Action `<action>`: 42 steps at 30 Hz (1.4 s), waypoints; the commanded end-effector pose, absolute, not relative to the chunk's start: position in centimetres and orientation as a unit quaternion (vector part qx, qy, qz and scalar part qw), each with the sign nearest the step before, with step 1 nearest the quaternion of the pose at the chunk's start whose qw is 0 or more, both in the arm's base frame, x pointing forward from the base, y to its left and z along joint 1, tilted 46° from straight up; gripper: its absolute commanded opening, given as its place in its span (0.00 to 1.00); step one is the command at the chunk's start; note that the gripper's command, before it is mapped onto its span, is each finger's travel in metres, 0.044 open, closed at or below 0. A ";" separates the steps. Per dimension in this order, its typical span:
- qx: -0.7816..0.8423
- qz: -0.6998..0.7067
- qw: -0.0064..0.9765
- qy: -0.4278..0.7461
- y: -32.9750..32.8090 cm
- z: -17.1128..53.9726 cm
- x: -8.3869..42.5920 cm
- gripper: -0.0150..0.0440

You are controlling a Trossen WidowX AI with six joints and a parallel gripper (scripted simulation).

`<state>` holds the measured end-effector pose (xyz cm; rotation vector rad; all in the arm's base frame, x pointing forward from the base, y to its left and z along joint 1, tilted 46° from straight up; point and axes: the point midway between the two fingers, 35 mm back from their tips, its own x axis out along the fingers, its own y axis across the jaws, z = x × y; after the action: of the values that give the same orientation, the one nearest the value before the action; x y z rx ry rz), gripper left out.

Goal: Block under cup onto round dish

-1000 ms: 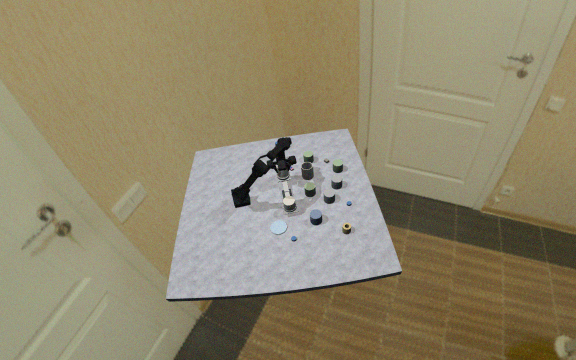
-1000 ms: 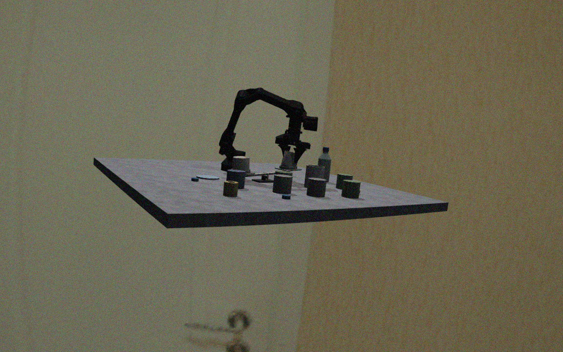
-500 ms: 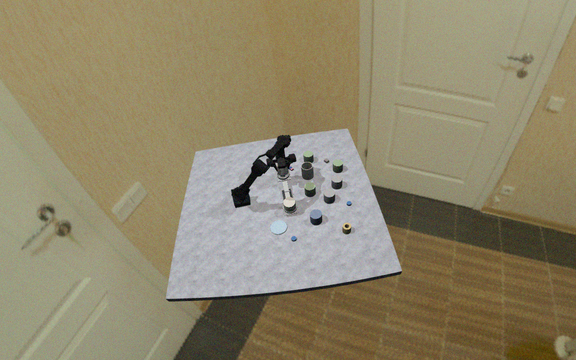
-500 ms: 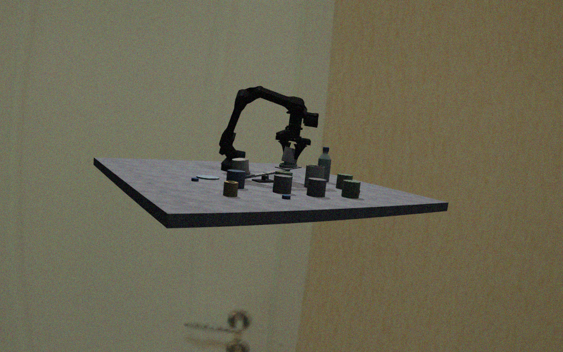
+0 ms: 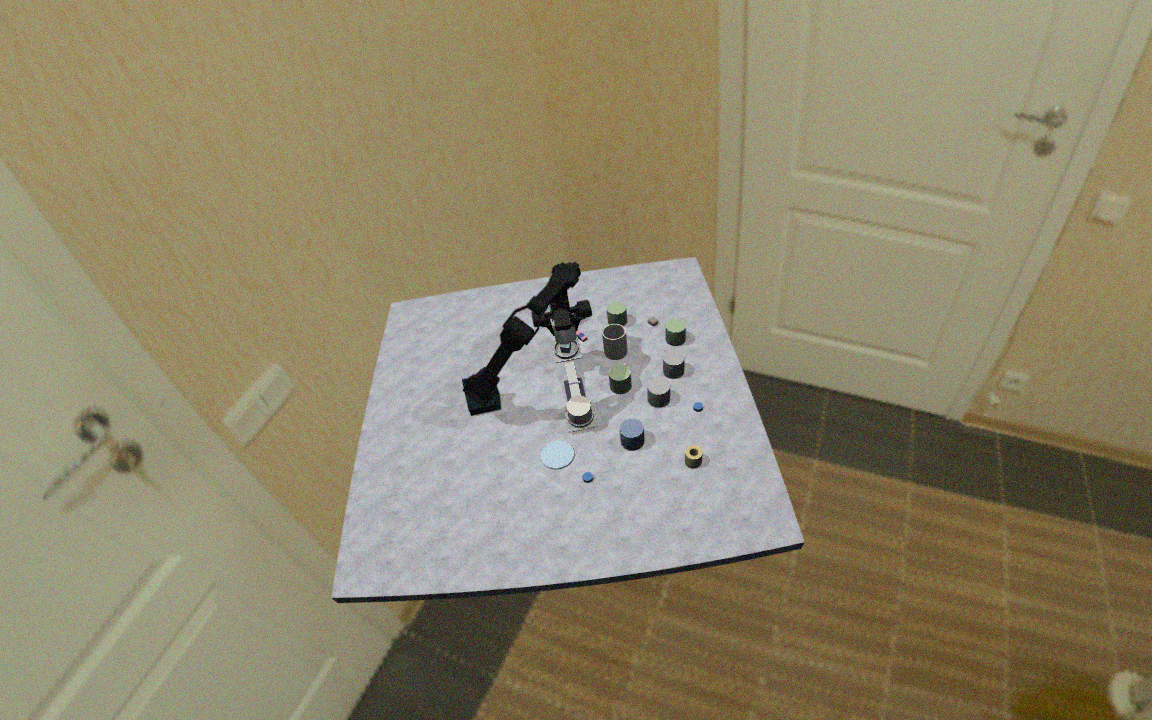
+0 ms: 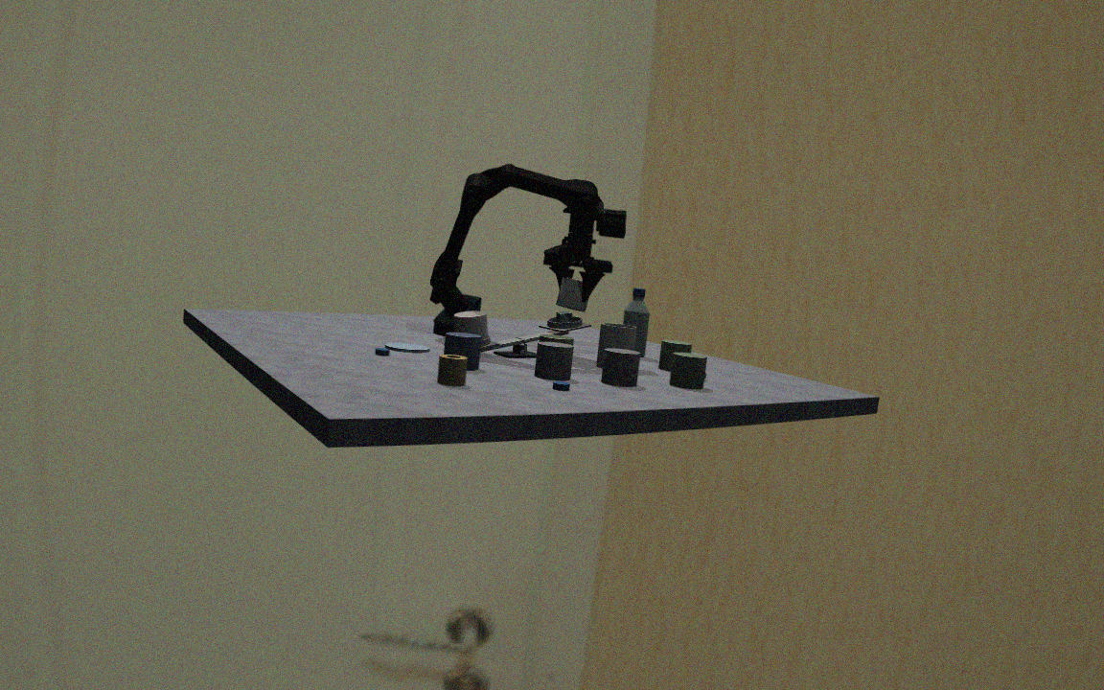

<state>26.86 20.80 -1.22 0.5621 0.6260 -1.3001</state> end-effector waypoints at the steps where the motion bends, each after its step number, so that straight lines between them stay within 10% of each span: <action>1: 0.257 -0.586 0.714 0.284 21.5 -0.7 26.7 0.25; 42: 0.253 -0.588 0.715 0.282 23.1 1.6 25.9 0.25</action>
<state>25.90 23.02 1.64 0.5608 0.6236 -1.3048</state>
